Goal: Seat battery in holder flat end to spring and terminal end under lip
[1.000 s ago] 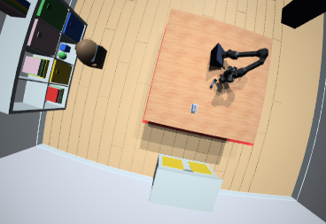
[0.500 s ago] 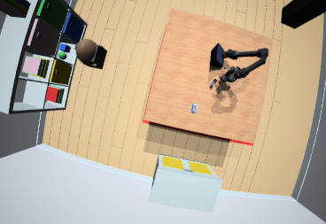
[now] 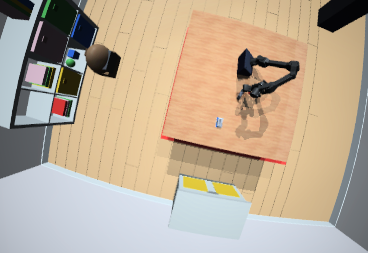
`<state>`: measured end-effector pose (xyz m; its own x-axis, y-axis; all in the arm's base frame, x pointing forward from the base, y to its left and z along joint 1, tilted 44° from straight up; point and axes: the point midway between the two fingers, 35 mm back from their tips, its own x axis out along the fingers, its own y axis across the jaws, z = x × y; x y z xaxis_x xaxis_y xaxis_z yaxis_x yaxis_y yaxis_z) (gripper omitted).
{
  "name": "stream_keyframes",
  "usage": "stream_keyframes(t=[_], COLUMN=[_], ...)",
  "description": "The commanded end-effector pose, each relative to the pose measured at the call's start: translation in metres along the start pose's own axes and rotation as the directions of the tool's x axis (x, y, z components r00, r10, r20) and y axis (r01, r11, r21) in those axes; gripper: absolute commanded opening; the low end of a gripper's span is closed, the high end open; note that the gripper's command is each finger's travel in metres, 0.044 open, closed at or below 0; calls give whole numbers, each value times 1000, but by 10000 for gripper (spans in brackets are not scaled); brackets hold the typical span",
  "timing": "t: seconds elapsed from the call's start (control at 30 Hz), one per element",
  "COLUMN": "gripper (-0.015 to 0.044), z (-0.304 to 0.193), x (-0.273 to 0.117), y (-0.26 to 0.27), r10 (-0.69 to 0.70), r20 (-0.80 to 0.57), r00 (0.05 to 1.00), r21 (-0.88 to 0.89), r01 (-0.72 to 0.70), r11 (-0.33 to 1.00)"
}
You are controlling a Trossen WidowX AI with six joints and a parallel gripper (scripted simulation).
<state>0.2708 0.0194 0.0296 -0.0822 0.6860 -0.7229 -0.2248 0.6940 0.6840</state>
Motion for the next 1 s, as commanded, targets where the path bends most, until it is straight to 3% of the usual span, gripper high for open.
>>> stream_keyframes(t=[0.0, 0.2, 0.53, 0.97], gripper=[69, 69, 69, 69], z=[12, 24, 24, 20], x=[-5, -8, -6, 27], y=[-21, -46, -46, -43], r10=[-4, -2, 7, 122], r20=[1, 3, -3, -184], r00=[1000, 1000, 1000, 975], r21=[252, 518, 518, 516], r01=[4, 0, -4, -9], r11=[968, 855, 855, 857])
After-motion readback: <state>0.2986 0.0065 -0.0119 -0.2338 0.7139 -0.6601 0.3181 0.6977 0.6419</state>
